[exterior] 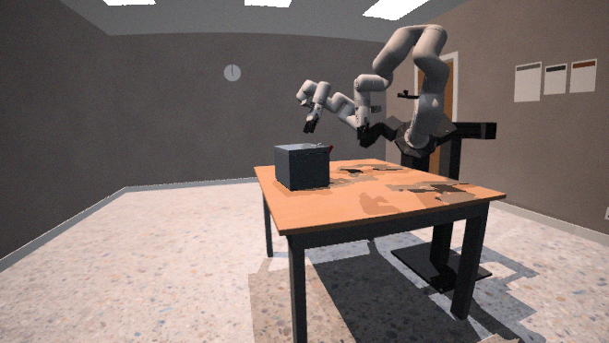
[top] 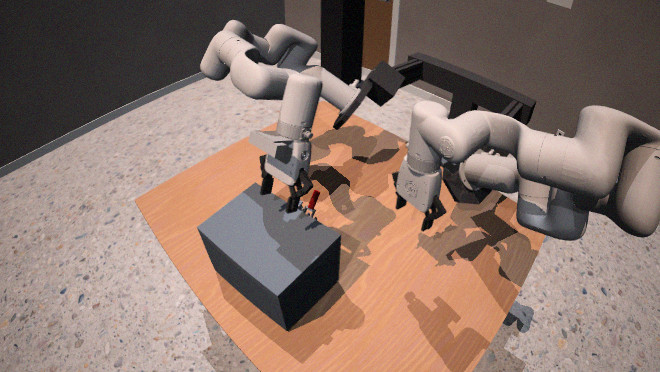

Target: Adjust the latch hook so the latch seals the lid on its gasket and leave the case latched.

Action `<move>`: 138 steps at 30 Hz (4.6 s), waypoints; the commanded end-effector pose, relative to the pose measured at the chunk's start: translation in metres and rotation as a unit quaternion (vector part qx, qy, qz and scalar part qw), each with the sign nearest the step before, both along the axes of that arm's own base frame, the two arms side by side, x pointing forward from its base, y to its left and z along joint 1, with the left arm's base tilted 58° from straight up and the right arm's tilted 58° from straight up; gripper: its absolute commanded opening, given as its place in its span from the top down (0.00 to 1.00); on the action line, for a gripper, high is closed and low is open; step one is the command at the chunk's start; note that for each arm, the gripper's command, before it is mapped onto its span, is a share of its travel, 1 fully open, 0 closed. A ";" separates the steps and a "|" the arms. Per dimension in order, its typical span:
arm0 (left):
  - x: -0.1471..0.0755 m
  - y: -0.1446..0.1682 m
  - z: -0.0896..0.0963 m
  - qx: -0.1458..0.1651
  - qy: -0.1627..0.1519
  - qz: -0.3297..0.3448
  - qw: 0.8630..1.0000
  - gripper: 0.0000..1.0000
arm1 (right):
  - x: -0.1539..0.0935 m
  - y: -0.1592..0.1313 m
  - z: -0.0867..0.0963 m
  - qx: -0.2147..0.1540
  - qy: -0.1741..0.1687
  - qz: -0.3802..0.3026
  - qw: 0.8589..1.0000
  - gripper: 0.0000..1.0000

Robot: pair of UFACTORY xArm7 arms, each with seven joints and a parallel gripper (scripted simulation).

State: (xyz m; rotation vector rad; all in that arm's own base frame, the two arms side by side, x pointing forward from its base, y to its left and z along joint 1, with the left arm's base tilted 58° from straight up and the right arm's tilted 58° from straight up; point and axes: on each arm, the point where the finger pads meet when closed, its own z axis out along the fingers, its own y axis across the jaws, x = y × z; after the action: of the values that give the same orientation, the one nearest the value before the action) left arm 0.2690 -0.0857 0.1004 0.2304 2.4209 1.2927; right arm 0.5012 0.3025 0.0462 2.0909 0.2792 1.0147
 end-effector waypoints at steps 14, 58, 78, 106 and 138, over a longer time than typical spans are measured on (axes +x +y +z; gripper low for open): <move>0.000 -0.002 0.000 -0.001 -0.001 -0.001 1.000 0.00 | -0.072 -0.033 -0.015 -0.016 0.153 -0.140 0.978 0.00; 0.000 -0.002 0.000 -0.001 -0.001 -0.001 1.000 0.00 | -0.049 -0.052 -0.028 0.079 0.043 -0.216 0.972 0.59; 0.000 -0.002 0.000 -0.001 -0.001 -0.001 1.000 0.00 | -0.049 -0.053 -0.028 0.326 -0.250 -0.394 0.822 0.59; 0.000 -0.002 0.000 -0.001 -0.001 -0.001 1.000 0.00 | -0.050 -0.055 -0.028 0.540 -0.557 -0.508 0.376 0.59; 0.000 -0.002 0.000 -0.001 -0.001 -0.001 1.000 0.00 | -0.045 -0.077 -0.045 0.472 -0.703 -0.531 0.039 0.59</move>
State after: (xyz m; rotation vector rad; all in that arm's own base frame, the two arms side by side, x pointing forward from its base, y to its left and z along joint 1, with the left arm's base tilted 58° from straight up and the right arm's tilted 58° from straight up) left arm 0.2690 -0.0857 0.1004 0.2304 2.4209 1.2927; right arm 0.4553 0.2256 0.0033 -0.0184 -2.9690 1.4640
